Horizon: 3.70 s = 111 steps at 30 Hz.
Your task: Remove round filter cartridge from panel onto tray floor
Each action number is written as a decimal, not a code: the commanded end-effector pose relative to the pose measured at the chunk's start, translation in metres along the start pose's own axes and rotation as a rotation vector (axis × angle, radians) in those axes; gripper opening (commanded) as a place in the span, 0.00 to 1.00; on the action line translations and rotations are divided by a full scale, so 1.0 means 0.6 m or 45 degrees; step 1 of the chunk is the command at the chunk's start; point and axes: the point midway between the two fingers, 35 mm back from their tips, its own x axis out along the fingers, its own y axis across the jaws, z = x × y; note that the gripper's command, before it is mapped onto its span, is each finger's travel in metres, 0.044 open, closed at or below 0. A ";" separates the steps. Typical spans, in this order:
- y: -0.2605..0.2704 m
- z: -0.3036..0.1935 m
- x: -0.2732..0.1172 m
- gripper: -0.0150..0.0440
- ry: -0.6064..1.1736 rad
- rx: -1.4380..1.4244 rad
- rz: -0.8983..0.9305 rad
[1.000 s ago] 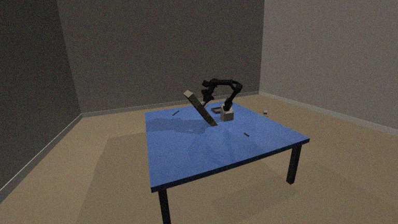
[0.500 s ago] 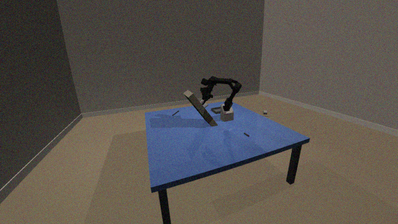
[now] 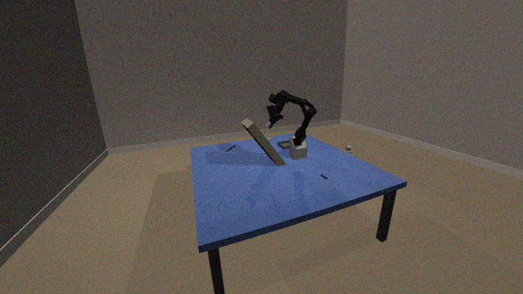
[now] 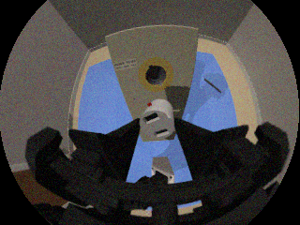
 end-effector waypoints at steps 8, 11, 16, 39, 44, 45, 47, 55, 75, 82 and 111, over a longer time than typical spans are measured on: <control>-0.045 0.007 -0.024 0.25 0.002 -0.015 0.002; -0.070 0.010 -0.021 0.25 0.007 -0.029 0.003; -0.112 0.012 -0.014 0.25 0.016 -0.052 0.007; -0.304 -0.088 -0.007 0.25 0.091 0.622 -0.380; -0.355 -0.124 -0.011 0.25 0.070 0.852 -0.521; -0.365 -0.131 -0.012 0.25 0.064 0.898 -0.549; -0.384 -0.146 -0.014 0.25 0.047 0.991 -0.607; -0.425 -0.181 -0.020 0.25 -0.004 1.201 -0.738; -0.497 -0.403 0.004 0.25 -0.025 1.619 -0.998; -0.492 -0.504 0.029 0.25 -0.022 1.828 -1.111; -0.488 -0.603 0.147 0.25 -0.016 1.904 -1.149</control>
